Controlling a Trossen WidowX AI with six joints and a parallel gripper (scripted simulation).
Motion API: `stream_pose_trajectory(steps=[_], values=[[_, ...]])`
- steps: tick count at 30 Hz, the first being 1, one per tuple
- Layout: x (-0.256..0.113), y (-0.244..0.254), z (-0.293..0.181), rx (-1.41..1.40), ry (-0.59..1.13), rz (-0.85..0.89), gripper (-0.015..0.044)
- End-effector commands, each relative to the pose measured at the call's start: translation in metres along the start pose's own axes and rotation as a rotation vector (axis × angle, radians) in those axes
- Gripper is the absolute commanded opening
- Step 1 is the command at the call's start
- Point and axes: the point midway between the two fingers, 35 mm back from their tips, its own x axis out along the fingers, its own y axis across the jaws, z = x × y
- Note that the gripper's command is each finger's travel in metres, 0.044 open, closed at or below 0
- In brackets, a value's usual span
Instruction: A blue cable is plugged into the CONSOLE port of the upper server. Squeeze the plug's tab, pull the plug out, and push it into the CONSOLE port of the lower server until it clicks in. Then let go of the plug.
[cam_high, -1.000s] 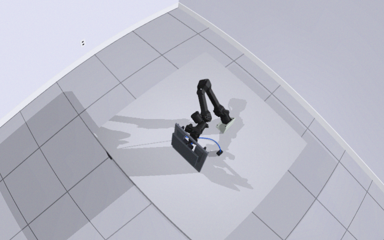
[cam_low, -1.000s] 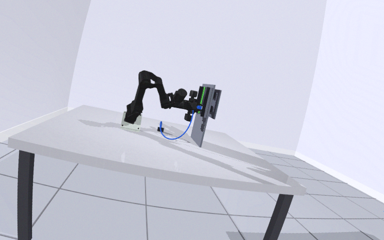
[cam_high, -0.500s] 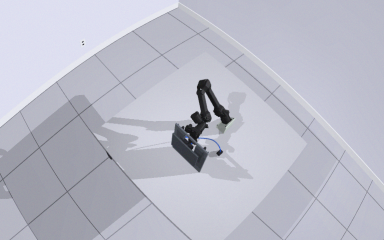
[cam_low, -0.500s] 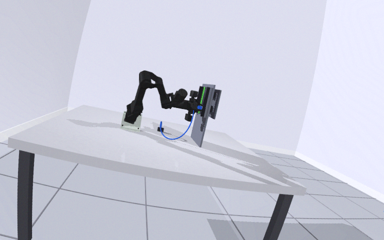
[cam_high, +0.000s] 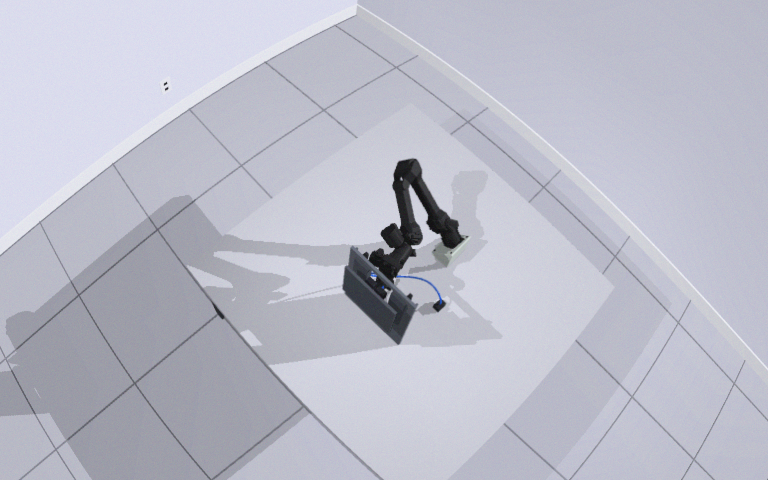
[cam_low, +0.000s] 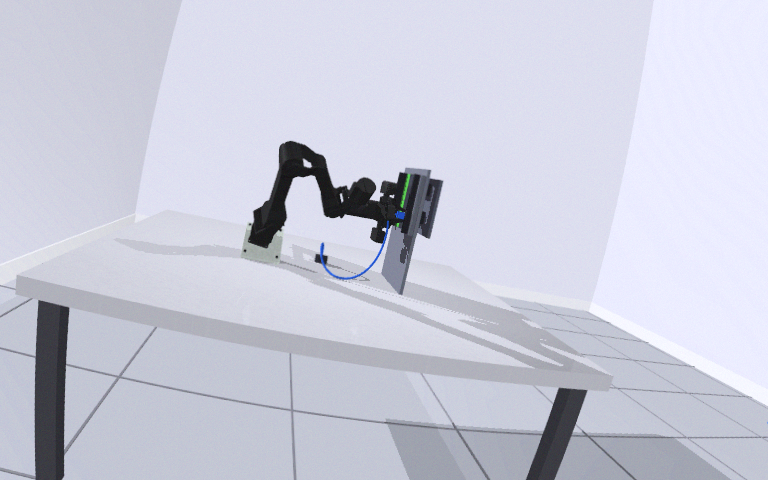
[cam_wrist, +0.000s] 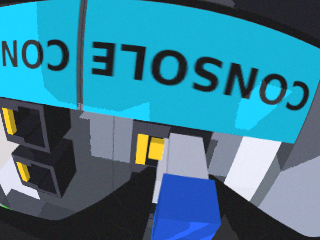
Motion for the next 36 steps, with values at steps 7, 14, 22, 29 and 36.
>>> stream_pose_trajectory(steps=[7, 14, 22, 29, 36], values=[[0.0026, 0.0025, 0.0015, -0.005, -0.002, 0.01, 0.0], [0.0039, 0.0025, 0.0018, -0.005, -0.002, 0.011, 0.0], [0.0053, 0.0025, 0.0021, -0.005, -0.002, 0.011, 0.0], [0.0065, 0.0024, 0.0024, -0.005, -0.002, 0.012, 0.0], [0.0077, 0.0024, 0.0027, -0.005, -0.002, 0.012, 0.0]])
